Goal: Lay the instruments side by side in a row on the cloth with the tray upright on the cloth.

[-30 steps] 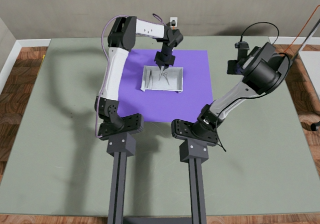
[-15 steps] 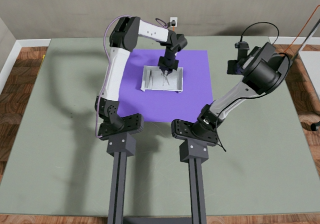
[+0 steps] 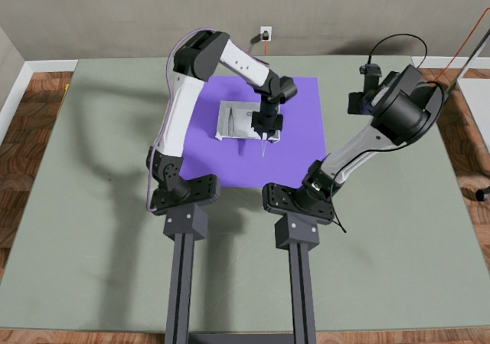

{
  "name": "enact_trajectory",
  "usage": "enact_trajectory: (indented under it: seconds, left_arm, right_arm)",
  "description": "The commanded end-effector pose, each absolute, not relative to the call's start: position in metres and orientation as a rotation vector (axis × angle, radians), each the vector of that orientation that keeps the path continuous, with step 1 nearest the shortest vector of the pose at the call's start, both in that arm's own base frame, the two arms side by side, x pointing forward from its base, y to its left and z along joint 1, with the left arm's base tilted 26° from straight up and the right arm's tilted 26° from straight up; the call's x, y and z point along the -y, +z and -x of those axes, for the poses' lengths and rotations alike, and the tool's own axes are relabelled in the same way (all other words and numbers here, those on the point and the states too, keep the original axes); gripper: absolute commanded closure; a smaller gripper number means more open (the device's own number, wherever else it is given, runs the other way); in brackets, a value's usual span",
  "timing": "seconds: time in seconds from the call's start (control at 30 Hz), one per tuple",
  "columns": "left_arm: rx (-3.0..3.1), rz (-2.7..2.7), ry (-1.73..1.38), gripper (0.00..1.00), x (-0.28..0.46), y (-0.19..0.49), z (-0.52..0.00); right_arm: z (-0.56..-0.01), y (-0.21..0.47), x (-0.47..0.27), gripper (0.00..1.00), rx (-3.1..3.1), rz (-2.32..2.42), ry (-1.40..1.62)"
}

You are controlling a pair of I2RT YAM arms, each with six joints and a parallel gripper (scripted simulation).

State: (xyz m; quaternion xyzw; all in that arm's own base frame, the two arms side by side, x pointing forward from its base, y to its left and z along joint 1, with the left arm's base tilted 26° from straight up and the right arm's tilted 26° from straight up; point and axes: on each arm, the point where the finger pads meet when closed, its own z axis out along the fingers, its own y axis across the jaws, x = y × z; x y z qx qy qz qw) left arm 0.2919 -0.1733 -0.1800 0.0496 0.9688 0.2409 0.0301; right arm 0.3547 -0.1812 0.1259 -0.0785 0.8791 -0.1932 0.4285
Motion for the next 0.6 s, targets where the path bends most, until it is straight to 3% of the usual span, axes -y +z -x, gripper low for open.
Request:
enact_trajectory:
  seconds: [0.0, 0.13, 0.3, 0.57]
  left_arm:
    - [-2.937, -0.038, 0.58, 1.0, 0.192, -0.178, -0.3]
    - [-2.981, -0.035, 0.579, 1.0, 0.191, -0.201, -0.26]
    - [-2.981, 0.014, 0.502, 1.0, 0.197, -0.199, -0.244]
    - [-3.007, -0.046, 0.652, 1.0, 0.17, -0.21, -0.228]
  right_arm:
    - [-0.357, 0.132, 0.181, 0.67, -2.178, 0.203, -0.489]
    - [-0.357, 0.132, 0.181, 0.67, -2.178, 0.203, -0.489]
    - [-0.357, 0.132, 0.181, 0.67, -2.178, 0.203, -0.489]
    - [-0.357, 0.132, 0.181, 0.67, -2.178, 0.203, -0.489]
